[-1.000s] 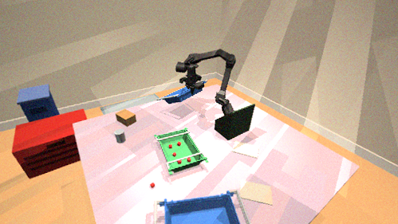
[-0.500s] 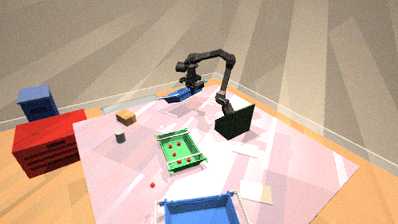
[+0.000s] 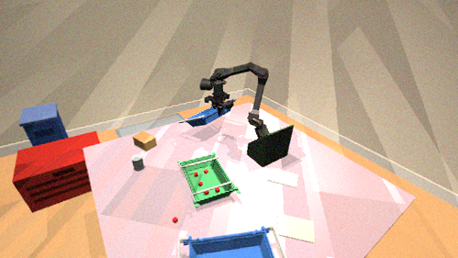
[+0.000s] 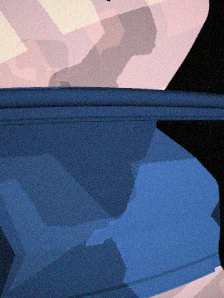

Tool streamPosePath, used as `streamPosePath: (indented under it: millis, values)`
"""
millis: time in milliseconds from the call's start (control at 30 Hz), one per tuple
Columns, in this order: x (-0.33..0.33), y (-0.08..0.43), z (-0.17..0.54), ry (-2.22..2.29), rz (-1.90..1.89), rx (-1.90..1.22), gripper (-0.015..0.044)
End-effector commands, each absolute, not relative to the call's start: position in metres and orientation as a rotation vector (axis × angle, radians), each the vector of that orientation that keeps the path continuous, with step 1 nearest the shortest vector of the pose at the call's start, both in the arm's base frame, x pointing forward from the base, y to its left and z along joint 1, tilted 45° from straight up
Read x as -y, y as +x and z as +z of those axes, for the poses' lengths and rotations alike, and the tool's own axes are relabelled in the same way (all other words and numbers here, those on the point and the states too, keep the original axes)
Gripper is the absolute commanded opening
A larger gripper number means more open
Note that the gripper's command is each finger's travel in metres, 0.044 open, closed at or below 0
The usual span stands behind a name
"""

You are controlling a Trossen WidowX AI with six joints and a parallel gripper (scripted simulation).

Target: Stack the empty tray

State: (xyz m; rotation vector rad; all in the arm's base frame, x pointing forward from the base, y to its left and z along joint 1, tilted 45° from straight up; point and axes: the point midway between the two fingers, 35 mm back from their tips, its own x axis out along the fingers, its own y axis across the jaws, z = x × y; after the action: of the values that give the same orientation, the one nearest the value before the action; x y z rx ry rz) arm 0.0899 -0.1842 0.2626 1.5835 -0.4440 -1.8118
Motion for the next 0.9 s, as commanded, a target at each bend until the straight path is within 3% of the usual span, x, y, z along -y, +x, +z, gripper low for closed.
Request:
streamPosePath:
  millis: [0, 867]
  values:
    - [0.185, 0.104, 0.266, 1.581, -1.782, 0.42, 0.0]
    - [0.168, 0.198, 0.225, 1.46, -1.779, 0.078, 0.0]
